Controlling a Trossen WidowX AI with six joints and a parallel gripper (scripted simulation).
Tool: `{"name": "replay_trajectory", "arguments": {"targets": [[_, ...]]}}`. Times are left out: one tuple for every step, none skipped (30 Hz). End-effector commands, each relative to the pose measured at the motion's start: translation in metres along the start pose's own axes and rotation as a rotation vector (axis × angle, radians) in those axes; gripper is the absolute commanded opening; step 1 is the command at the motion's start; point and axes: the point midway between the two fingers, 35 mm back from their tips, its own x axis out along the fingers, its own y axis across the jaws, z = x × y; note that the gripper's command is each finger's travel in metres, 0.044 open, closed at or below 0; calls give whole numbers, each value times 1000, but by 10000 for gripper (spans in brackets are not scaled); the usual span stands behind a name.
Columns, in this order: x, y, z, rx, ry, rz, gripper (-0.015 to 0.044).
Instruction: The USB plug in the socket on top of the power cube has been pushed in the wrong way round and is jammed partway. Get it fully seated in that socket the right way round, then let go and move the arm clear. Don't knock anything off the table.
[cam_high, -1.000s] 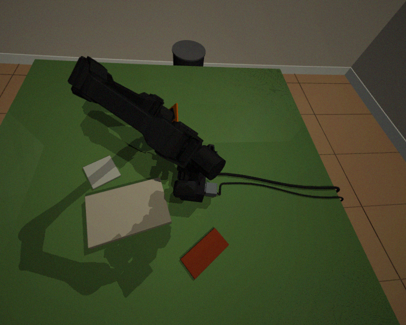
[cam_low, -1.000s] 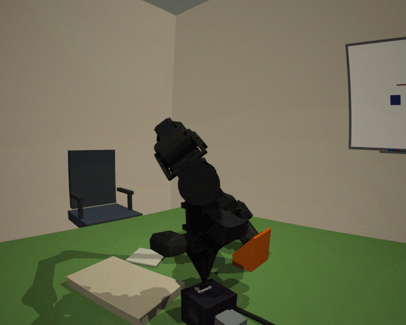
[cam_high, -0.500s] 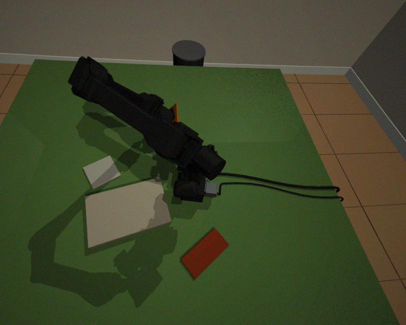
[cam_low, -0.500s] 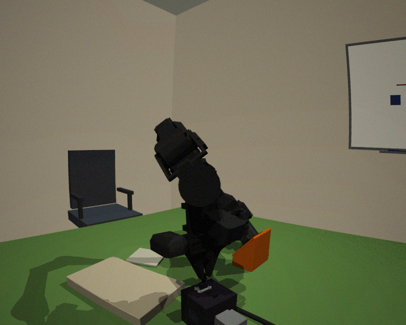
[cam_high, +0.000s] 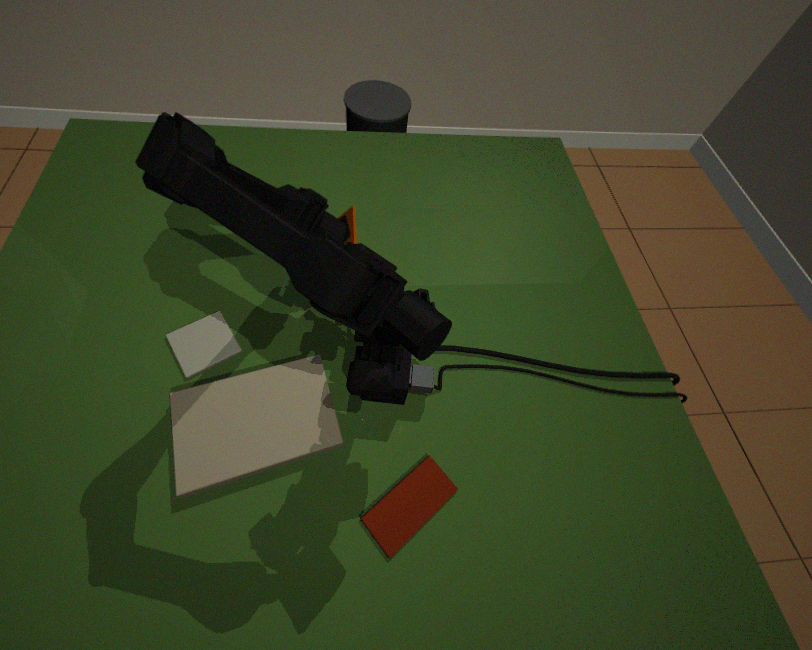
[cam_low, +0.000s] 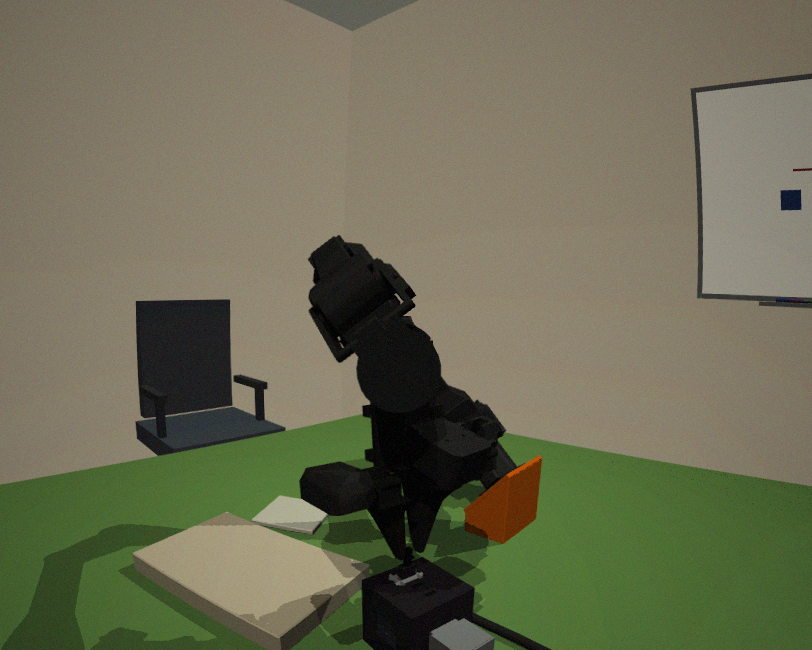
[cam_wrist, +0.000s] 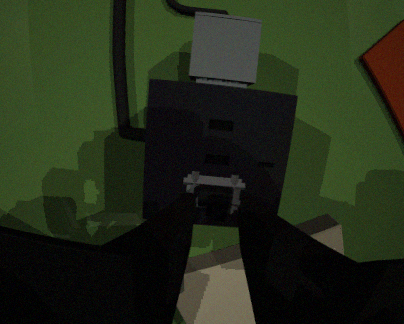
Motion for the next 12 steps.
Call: {"name": "replay_trajectory", "arguments": {"targets": [[0,0,0,0,0,0,95],[-1,0,0,0,0,0,95],[-2,0,0,0,0,0,95],[-3,0,0,0,0,0,95],[-4,0,0,0,0,0,95],[-5,0,1,0,0,0,95],[-6,0,1,0,0,0,95],[-7,0,1,0,0,0,95],[-8,0,1,0,0,0,95],[-9,0,1,0,0,0,95],[-10,0,1,0,0,0,95],[-11,0,1,0,0,0,95]]}}
